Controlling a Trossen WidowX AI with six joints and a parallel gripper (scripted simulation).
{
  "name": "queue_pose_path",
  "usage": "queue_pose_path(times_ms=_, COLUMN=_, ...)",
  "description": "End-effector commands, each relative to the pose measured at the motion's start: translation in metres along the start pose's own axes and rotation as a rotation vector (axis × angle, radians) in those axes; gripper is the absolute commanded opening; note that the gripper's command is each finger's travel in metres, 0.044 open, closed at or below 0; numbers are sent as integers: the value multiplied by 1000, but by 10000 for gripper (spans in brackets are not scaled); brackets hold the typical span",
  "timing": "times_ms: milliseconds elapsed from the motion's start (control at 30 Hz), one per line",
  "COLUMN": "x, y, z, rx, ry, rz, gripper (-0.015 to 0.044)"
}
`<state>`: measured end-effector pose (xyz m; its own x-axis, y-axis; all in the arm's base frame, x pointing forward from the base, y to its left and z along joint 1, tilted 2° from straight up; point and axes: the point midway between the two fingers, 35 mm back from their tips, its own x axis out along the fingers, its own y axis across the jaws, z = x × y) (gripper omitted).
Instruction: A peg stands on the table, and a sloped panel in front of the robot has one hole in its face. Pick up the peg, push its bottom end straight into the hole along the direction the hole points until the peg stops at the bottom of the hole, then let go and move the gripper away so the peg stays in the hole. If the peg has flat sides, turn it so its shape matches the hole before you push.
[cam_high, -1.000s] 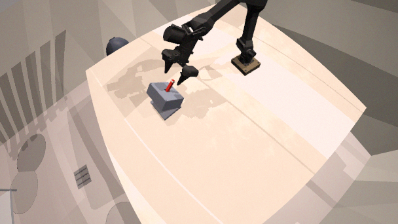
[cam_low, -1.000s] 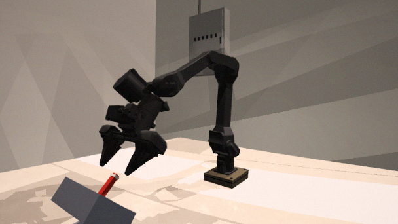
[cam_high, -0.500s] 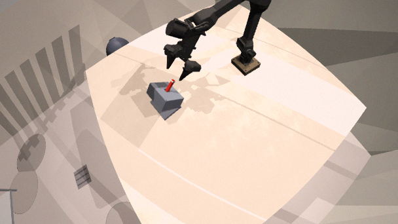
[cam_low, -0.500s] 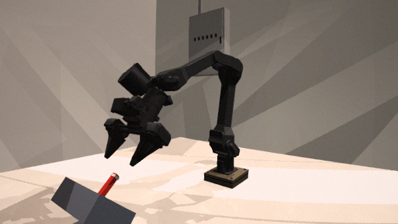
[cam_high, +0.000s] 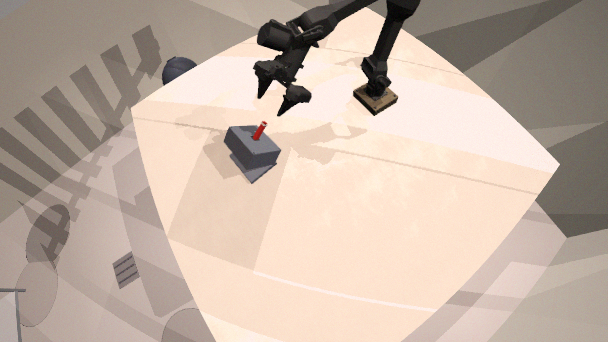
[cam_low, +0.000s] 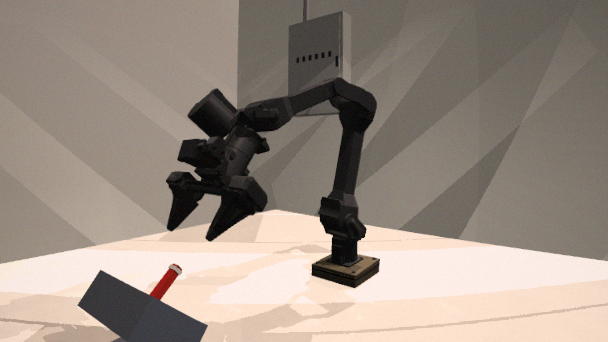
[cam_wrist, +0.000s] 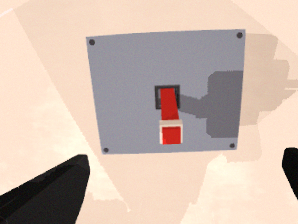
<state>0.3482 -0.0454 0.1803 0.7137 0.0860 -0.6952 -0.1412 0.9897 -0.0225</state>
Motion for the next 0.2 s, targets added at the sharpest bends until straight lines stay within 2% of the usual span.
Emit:
queue_pose_path(times_ms=0, x=-6, y=0, z=1, rx=-6, ry=-6, rz=1, gripper=440)
queue_pose_path(times_ms=167, x=-14, y=0, z=0, rx=-6, ry=-5, rz=1, gripper=440)
